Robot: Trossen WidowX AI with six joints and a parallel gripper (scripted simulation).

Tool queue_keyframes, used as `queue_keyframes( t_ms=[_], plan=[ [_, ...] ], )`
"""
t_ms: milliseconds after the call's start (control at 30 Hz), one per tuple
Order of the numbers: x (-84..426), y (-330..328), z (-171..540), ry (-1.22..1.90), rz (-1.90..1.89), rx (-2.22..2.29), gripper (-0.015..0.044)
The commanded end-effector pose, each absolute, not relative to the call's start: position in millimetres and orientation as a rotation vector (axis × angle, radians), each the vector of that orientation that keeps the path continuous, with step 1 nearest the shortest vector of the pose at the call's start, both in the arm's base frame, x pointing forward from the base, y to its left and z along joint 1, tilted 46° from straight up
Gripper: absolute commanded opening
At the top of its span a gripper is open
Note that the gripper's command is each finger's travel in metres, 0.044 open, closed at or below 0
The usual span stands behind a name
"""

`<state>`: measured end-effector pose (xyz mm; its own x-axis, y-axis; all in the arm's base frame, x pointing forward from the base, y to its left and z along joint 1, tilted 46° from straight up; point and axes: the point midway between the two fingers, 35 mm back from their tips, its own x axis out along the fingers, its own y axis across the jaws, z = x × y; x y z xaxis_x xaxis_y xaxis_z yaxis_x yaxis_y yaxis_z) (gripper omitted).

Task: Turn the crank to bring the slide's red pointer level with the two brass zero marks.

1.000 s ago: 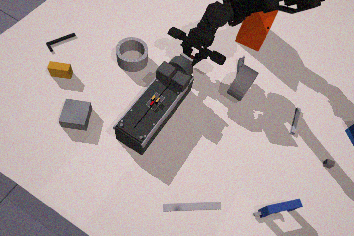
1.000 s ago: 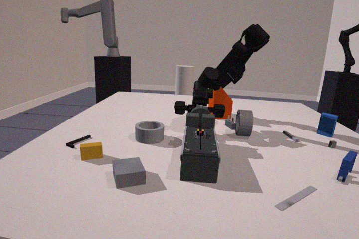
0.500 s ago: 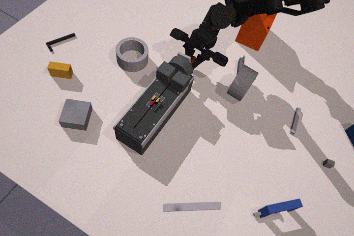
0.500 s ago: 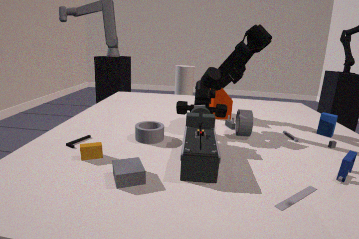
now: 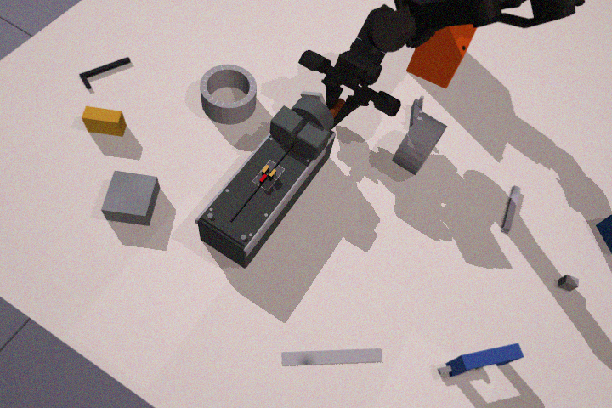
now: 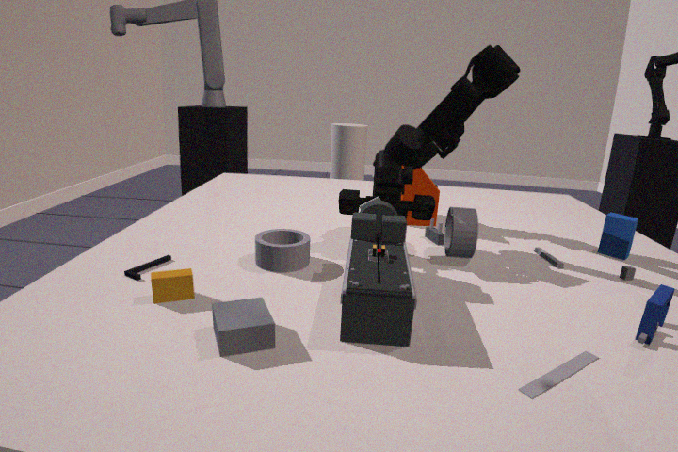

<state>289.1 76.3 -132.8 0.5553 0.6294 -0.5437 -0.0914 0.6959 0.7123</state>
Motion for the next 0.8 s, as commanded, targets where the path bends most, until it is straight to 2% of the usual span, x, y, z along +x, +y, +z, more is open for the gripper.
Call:
queue_keyframes(
  t_ms=[0, 767],
  plan=[
    [289, 78, -123, 0.881, 0.480, 0.688, 0.0000],
    [292, 68, -103, 0.881, 0.480, 0.687, 0.0000]
  ],
)
